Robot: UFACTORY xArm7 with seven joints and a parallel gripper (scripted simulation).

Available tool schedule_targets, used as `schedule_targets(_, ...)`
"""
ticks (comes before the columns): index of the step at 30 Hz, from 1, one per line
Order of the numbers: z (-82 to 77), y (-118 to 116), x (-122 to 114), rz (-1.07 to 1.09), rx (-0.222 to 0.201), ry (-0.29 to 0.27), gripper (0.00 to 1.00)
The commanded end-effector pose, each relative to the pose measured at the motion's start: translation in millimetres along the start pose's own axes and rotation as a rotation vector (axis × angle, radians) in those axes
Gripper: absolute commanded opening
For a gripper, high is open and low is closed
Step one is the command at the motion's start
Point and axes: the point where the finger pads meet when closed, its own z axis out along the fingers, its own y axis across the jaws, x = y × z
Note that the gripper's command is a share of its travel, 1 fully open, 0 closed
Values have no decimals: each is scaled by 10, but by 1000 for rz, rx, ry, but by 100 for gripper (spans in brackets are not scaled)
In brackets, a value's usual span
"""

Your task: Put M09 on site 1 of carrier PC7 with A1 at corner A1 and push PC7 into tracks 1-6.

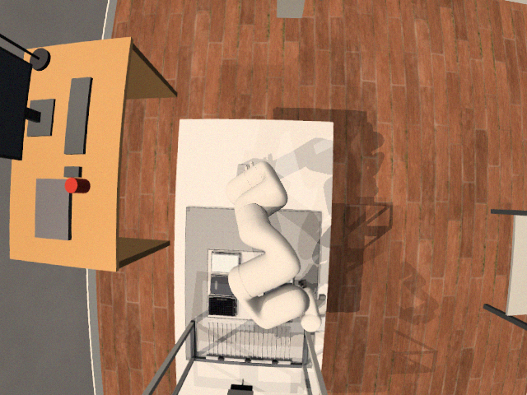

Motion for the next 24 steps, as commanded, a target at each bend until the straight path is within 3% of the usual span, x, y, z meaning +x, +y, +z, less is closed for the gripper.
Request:
schedule_targets(1,-19,17,41,0,-4,3,100)
schedule_targets(24,-19,17,152,0,-4,3,100)
